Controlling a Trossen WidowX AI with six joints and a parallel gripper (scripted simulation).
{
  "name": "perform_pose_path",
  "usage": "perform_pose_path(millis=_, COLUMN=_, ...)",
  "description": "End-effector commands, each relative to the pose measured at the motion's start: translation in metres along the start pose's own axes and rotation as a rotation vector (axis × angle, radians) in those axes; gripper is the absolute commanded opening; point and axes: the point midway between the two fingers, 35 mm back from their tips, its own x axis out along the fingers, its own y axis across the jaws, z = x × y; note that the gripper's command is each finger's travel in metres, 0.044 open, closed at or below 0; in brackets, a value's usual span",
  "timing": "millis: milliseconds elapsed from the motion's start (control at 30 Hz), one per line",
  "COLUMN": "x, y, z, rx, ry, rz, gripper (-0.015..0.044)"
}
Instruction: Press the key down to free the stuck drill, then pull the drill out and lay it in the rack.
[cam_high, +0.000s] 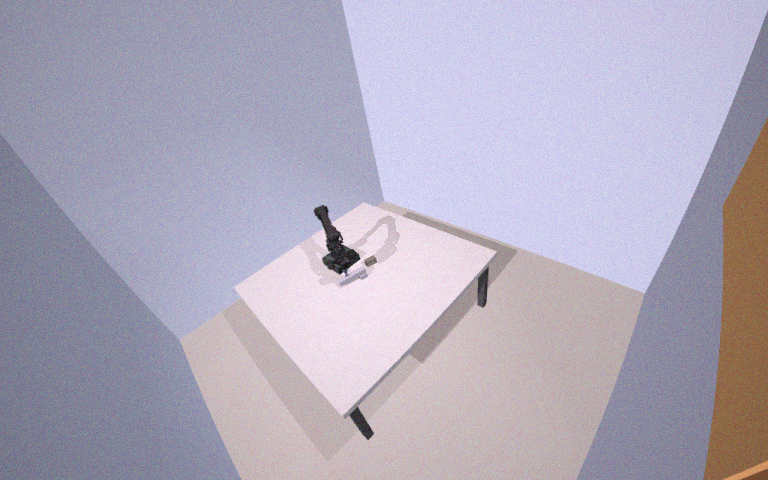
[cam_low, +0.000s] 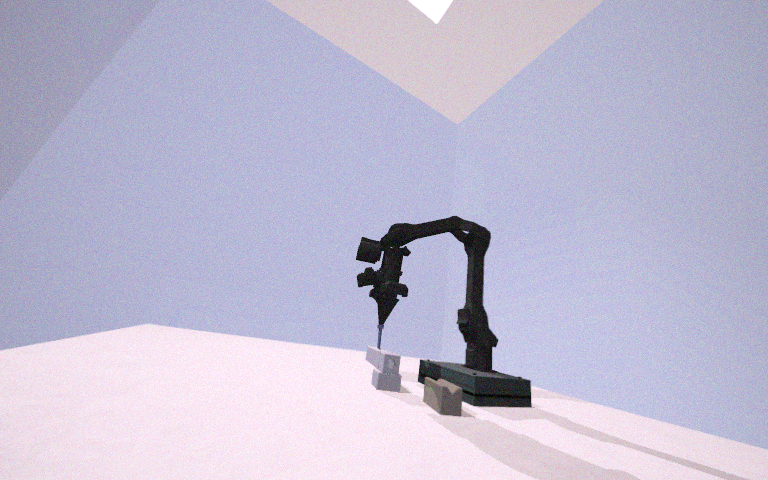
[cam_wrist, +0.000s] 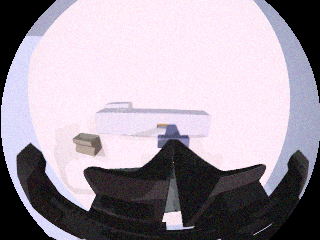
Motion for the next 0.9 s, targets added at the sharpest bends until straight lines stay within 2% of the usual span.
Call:
perform_pose_path(millis=0, x=0.014, y=0.002, z=0.007, rx=-0.003, ry=0.003, rz=0.007, gripper=0.0)
perform_pose_path(millis=867, x=0.024, y=0.002, z=0.007, rx=-0.003, ry=0.003, rz=0.007, gripper=0.0)
